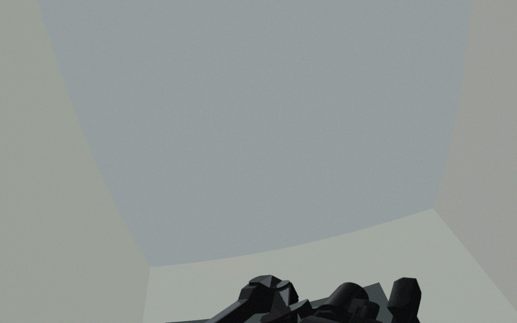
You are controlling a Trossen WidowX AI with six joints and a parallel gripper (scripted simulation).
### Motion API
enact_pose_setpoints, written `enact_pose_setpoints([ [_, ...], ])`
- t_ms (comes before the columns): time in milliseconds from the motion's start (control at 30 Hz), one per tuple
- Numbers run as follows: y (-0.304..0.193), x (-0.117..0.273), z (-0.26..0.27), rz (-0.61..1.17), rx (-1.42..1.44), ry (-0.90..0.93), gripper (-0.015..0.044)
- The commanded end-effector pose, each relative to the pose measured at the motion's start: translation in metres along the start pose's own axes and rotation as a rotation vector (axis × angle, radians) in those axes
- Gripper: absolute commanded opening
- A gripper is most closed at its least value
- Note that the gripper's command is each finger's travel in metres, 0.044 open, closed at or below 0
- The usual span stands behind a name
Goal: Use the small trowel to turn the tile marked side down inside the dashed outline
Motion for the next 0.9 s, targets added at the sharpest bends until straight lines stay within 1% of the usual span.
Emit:
enact_pose_setpoints([
  [0,-0.001,-0.001,0.001,0.004,-0.001,0.002,0.0115],
  [467,-0.001,-0.001,0.001,0.004,-0.001,0.002,0.0022],
  [500,-0.001,0.000,0.002,0.004,-0.001,0.002,0.0000],
  [867,0.011,0.033,0.041,-0.001,0.003,0.002,0.0000],
])
Point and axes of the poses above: the point midway between the two fingers, 35 mm back from their tips, its own x axis back along the fingers, its own z axis across the jaws, y = z × x, the point moved 4 cm from there along x, back along the fingers, and after that the axes turned 15 degrees about x, right-handed, at the moved point
